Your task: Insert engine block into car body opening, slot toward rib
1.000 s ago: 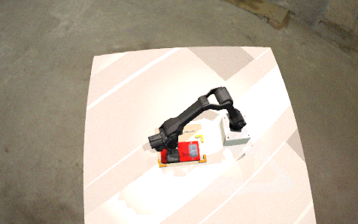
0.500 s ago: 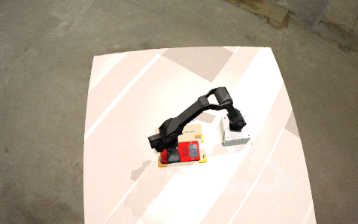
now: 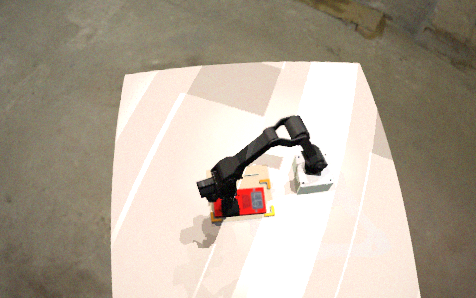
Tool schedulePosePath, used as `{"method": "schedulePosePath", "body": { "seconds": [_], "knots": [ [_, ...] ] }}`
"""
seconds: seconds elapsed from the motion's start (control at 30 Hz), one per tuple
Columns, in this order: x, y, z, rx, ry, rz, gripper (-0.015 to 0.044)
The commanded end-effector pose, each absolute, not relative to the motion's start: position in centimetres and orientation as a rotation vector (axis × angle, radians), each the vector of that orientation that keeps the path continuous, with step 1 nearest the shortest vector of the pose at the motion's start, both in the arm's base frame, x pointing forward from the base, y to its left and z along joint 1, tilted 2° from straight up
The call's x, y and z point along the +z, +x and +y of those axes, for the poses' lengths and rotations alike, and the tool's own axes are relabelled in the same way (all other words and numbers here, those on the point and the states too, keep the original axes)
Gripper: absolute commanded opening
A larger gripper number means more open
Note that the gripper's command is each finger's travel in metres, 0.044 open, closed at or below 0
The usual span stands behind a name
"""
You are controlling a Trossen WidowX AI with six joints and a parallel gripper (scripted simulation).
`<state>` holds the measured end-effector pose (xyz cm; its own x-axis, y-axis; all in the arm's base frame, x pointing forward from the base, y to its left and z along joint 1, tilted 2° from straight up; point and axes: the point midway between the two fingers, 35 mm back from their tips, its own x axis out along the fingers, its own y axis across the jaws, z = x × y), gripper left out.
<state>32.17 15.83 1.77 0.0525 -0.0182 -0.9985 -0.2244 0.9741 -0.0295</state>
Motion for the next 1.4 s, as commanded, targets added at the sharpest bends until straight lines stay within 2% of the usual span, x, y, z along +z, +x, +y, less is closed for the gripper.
{"method": "schedulePosePath", "body": {
  "seconds": [0.0, 1.37],
  "knots": [
    [1.84, 32.25, 15.82, 0.104, -0.142, 1.514, 0.0159],
    [1.17, 32.31, 15.83, 0.142, -0.182, 1.512, 0.0159]
  ]
}}
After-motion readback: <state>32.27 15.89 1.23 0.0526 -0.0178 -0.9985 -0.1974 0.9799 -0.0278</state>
